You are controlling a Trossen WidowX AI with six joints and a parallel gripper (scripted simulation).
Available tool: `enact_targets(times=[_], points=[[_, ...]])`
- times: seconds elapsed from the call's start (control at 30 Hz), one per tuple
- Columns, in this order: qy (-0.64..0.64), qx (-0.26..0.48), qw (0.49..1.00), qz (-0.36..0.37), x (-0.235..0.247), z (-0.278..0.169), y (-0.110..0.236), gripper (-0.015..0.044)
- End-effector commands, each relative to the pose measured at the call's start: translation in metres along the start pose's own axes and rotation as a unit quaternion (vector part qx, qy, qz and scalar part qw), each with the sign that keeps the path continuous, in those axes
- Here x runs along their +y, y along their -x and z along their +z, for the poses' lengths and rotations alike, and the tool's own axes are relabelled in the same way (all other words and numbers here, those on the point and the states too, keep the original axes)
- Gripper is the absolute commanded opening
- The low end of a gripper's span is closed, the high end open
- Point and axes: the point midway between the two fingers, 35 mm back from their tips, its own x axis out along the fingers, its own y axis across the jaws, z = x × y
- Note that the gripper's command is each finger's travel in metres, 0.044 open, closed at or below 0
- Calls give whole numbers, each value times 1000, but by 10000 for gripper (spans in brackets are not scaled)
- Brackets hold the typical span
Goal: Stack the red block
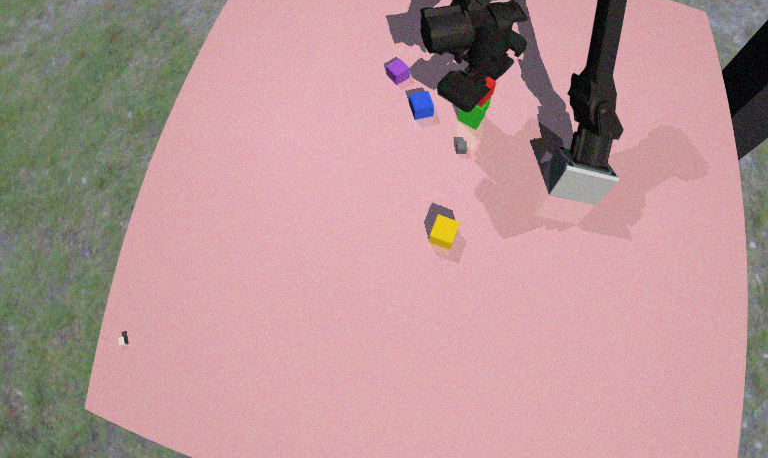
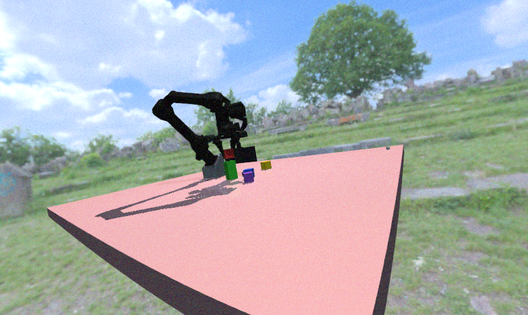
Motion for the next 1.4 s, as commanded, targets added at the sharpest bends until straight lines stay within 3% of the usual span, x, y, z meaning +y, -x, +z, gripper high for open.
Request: enact_targets(times=[0.0,0.97,1.37], points=[[3,-2,1000,-2,-1,0,-12,0],[3,-2,1000,-2,-1,0,-11,0],[0,0,1000,-1,-1,-1,-13,315]])
